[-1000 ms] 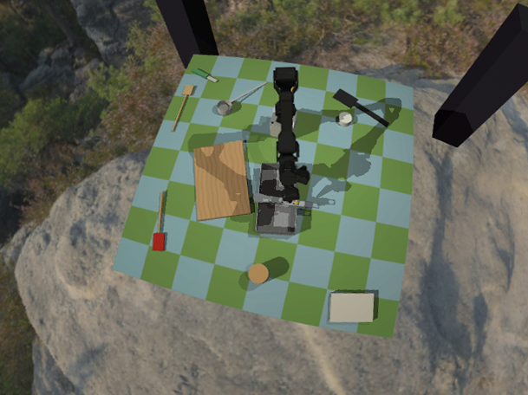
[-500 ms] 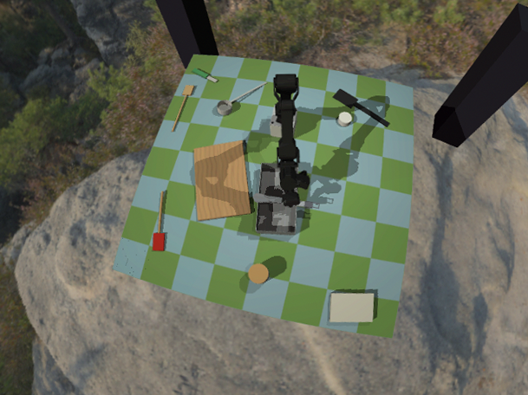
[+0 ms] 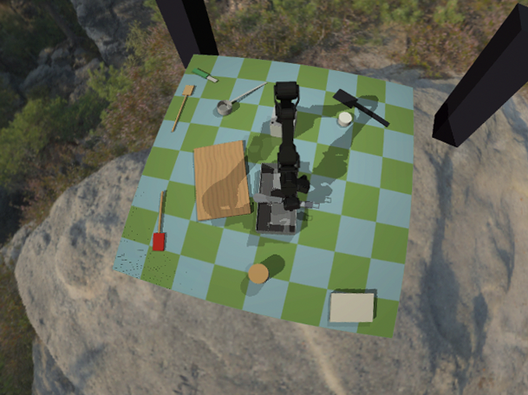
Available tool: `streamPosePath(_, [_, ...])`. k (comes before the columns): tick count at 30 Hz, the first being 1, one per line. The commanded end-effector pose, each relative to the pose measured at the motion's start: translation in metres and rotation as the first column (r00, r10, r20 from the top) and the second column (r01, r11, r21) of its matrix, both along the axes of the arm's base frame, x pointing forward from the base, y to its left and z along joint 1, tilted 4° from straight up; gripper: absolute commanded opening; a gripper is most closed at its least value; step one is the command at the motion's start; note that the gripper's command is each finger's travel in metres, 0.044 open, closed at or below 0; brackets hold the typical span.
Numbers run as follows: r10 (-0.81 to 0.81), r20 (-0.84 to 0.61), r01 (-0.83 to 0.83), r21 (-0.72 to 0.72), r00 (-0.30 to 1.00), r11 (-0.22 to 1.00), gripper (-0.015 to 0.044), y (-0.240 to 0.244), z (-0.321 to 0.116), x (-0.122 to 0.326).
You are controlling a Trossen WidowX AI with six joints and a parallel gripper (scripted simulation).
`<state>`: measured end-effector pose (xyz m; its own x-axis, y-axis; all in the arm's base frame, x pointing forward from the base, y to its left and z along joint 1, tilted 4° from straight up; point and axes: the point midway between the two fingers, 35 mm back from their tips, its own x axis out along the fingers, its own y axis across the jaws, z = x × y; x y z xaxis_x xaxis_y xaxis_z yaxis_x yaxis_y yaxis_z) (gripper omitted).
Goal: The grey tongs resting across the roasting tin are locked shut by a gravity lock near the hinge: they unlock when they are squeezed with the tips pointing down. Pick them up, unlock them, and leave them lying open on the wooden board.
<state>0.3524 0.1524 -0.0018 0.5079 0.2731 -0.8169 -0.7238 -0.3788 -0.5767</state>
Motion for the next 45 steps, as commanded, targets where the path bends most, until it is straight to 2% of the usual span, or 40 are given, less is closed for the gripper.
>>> streamPosePath(1, [-0.005, 0.008, 0.005, 0.004, 1.000, 1.000, 0.0260, 0.002, -0.003, 0.005])
streamPosePath(6, [-0.005, 0.008, 0.005, 0.004, 1.000, 1.000, 0.0260, 0.004, -0.010, 0.008])
streamPosePath(11, [0.000, 0.000, 0.000, 0.000, 1.000, 1.000, 0.0129, 0.002, -0.009, 0.004])
streamPosePath(23, [0.000, 0.000, 0.000, 0.000, 1.000, 1.000, 0.0049, 0.002, -0.009, 0.004])
streamPosePath(31, [-0.001, 0.002, 0.001, 0.001, 1.000, 1.000, -0.0150, 0.002, 0.005, 0.005])
streamPosePath(37, [-0.005, 0.008, 0.005, 0.004, 1.000, 1.000, -0.0150, -0.001, 0.066, -0.001])
streamPosePath(45, [-0.005, 0.008, 0.005, 0.004, 1.000, 1.000, -0.0150, -0.001, 0.068, -0.002])
